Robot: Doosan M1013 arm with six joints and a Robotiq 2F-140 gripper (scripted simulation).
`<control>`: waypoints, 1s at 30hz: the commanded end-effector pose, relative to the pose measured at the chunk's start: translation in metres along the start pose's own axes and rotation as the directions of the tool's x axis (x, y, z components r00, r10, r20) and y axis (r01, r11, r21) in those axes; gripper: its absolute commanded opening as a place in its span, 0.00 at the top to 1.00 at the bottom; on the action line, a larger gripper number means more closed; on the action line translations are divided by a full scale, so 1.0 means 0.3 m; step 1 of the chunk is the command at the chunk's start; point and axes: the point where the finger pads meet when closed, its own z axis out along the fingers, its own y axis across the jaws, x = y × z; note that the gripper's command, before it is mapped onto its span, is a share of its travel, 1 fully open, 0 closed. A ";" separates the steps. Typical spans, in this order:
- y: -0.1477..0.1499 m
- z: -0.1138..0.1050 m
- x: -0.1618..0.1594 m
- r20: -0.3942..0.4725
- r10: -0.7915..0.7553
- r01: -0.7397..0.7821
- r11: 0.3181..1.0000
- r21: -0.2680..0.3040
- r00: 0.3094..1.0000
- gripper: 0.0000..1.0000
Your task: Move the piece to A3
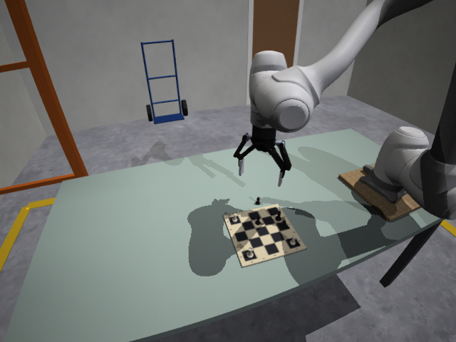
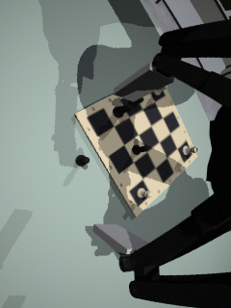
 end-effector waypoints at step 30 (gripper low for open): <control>0.185 -0.008 -0.737 -0.012 -0.971 0.971 0.238 0.000 0.238 0.00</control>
